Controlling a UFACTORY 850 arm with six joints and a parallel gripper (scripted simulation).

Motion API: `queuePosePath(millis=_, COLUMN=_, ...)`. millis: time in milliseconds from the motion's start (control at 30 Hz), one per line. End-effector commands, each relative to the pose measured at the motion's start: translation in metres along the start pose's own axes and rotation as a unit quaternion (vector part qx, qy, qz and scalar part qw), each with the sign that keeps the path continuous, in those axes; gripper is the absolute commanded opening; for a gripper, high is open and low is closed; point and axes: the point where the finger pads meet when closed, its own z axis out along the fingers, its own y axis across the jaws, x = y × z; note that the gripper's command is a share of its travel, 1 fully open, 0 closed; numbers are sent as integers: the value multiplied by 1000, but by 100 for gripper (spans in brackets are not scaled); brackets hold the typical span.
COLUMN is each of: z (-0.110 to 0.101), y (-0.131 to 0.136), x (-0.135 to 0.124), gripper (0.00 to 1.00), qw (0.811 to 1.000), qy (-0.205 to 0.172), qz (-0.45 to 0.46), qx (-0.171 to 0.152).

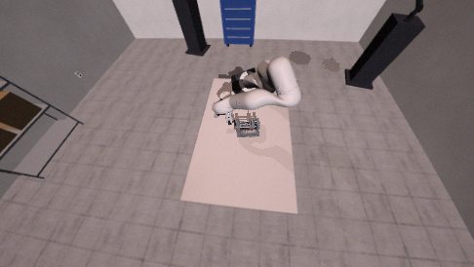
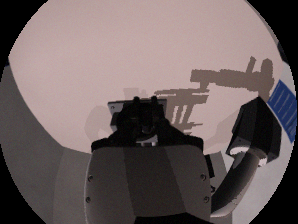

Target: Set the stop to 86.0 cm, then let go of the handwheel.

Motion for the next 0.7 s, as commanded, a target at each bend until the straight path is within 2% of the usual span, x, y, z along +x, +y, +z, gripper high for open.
queuePosePath(millis=0, z=4, y=5, x=0, gripper=6, qw=1000, qy=1, qz=0, qx=0)
queuePosePath(millis=667, z=36, y=11, x=1, gripper=6, qw=1000, qy=1, qz=0, qx=0)
